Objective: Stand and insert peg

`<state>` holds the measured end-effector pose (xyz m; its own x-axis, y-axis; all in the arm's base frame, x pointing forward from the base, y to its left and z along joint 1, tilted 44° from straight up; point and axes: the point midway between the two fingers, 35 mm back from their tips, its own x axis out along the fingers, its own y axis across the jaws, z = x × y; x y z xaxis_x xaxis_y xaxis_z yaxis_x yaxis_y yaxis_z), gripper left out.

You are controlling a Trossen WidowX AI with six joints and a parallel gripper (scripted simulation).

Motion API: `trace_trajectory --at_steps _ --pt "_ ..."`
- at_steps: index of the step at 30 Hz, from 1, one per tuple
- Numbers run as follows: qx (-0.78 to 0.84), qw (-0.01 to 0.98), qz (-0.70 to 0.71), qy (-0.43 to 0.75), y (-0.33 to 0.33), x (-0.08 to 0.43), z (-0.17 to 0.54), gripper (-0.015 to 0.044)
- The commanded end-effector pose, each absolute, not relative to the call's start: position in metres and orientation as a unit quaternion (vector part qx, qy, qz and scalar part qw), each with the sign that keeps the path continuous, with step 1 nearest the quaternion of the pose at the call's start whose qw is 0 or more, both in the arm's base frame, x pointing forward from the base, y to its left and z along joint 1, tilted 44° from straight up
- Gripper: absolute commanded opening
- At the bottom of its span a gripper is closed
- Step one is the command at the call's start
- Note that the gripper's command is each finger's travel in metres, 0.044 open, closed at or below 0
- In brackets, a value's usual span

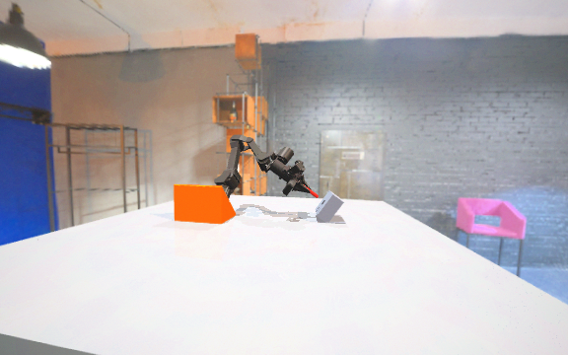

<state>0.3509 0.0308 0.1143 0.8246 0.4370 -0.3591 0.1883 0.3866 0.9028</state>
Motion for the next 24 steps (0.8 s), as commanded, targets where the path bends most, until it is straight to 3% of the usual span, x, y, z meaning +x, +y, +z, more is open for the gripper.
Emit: trace_trajectory --at_steps 1,24 --pt "0.552 0.780 0.076 0.285 0.032 0.351 0.109 0.0000" --pt "0.548 0.784 0.077 0.283 0.041 0.367 0.102 0.0000"
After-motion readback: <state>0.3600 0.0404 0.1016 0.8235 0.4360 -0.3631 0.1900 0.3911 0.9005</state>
